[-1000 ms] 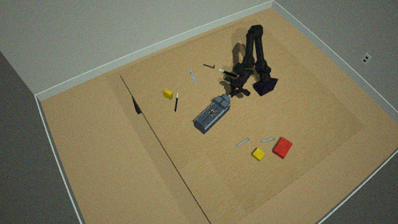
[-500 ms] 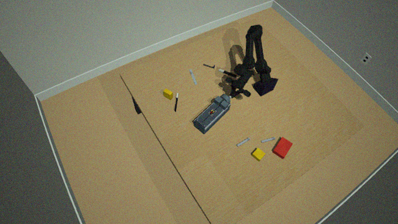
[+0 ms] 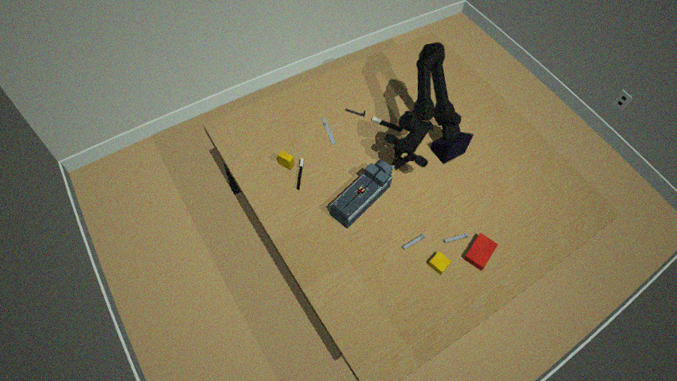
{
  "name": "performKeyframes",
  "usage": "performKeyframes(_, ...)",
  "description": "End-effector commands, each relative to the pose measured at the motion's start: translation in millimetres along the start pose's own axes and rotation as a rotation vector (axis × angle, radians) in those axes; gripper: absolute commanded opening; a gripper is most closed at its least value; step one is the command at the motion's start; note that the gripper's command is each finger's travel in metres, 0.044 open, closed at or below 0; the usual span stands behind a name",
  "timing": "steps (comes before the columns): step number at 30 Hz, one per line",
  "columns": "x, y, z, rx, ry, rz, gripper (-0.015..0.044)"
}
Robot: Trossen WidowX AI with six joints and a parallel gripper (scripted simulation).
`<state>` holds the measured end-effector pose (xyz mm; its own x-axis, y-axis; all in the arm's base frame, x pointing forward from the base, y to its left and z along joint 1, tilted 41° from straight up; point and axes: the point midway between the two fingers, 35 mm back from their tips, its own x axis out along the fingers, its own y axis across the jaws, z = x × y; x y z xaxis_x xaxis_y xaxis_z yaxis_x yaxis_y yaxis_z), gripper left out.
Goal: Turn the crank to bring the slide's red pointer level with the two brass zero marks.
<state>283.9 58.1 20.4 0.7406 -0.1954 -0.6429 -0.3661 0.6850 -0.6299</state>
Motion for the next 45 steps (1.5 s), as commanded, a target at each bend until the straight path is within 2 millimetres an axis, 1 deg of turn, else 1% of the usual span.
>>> performKeyframes(1, 6.0, 4.6, -5.9, -0.009, 0.012, 0.013, 0.0)
performKeyframes(18, 20.6, 1.7, -20.8, -0.01, 0.012, 0.012, 0.0)
performKeyframes(32, 29.6, -10.2, -29.2, -0.011, 0.012, 0.011, 0.0)
performKeyframes(45, 33.4, -22.9, -33.5, -0.012, 0.013, 0.01, 0.0)
